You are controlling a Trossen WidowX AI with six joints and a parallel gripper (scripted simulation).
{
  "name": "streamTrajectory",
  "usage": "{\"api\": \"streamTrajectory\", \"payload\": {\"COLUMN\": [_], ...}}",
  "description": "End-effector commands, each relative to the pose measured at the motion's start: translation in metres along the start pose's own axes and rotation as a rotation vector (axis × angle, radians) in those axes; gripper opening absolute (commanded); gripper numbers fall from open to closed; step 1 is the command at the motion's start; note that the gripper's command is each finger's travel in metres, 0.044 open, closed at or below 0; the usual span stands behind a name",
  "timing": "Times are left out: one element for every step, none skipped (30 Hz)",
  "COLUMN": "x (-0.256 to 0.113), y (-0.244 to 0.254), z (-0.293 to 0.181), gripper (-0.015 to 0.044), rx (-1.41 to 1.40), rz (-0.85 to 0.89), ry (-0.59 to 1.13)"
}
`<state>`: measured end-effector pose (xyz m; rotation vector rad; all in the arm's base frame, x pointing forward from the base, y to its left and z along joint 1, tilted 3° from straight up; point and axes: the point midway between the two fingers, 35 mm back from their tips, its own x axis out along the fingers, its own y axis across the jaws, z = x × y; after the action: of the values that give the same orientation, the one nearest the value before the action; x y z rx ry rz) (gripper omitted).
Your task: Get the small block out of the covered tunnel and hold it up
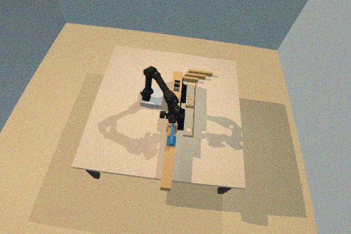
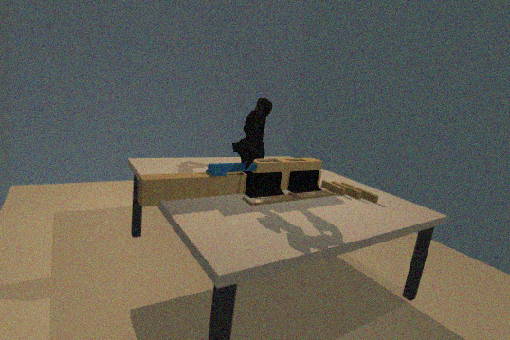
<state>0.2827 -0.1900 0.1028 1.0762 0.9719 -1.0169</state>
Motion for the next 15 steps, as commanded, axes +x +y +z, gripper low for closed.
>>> {"api": "streamTrajectory", "payload": {"x": [0.0, 0.0, 0.0, -0.001, -0.002, -0.004, -0.007, -0.01, -0.013, -0.018, -0.022, -0.027, -0.032, -0.035, -0.038], "y": [0.0, 0.0, 0.0, 0.0, 0.0, 0.001, 0.001, 0.002, 0.003, 0.004, 0.004, 0.005, 0.006, 0.006, 0.007], "z": [0.001, 0.001, 0.001, 0.001, 0.002, 0.002, 0.003, 0.004, 0.005, 0.006, 0.007, 0.008, 0.009, 0.009, 0.01], "gripper": [0.0105, 0.0131, 0.0157, 0.0184, 0.021, 0.0236, 0.0263, 0.0289, 0.0315, 0.0341, 0.0368, 0.0394, 0.042, 0.044, 0.044], "rx": [0.001, 0.001, 0.001, 0.0, 0.0, -0.001, -0.002, -0.003, -0.004, -0.005, -0.007, -0.008, -0.01, -0.011, -0.012], "rz": [-0.001, -0.001, -0.001, -0.001, -0.001, 0.0, 0.0, 0.0, 0.001, 0.001, 0.002, 0.002, 0.003, 0.003, 0.003], "ry": [0.0, 0.0, 0.0, 0.0, 0.001, 0.003, 0.005, 0.008, 0.011, 0.014, 0.018, 0.021, 0.025, 0.028, 0.03]}}
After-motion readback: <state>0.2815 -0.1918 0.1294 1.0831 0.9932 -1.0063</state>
